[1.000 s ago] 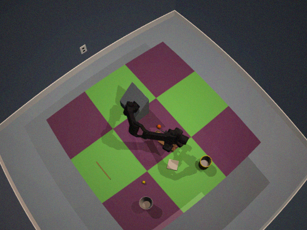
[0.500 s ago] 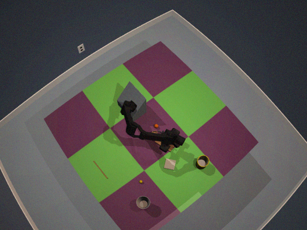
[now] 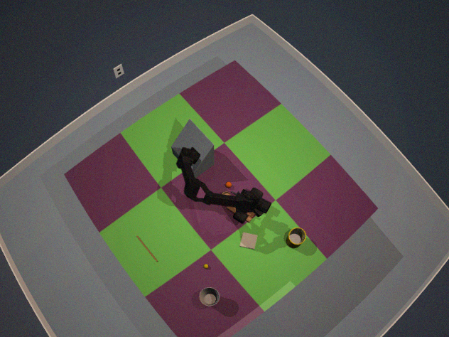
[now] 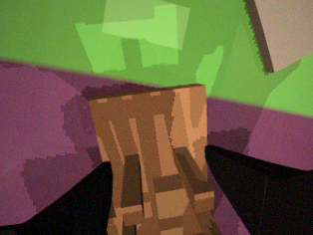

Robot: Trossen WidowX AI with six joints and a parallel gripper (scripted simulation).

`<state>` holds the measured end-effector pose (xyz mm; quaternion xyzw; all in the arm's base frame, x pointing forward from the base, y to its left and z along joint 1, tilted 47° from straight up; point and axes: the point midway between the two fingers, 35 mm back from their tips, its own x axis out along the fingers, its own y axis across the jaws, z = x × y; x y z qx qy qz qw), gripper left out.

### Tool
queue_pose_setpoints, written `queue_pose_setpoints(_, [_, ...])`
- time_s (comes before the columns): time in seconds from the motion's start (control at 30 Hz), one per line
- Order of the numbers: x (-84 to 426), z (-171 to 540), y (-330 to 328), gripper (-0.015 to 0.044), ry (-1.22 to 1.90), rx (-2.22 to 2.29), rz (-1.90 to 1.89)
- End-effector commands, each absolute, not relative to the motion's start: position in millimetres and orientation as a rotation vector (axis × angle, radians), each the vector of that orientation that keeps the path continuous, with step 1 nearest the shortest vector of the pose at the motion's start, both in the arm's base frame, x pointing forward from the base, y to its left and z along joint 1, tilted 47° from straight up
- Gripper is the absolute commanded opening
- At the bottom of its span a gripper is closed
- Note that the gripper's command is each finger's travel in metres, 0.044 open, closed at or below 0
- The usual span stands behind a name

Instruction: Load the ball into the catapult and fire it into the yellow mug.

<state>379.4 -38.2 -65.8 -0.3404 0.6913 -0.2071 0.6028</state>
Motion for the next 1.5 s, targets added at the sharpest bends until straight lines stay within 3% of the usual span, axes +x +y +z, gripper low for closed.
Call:
queue_pose_setpoints(0.0, [381,-59,-30,0.0394,1.600,-0.785,-0.479])
queue_pose_setpoints(0.07, [384,-39,-8,0.0440,1.600,-0.783,-0.476])
queue_pose_setpoints(0.23, [383,3,35,0.0440,1.601,-0.784,-0.477])
queue_pose_setpoints(1.47, [380,-55,-25,0.0440,1.592,-0.796,-0.477])
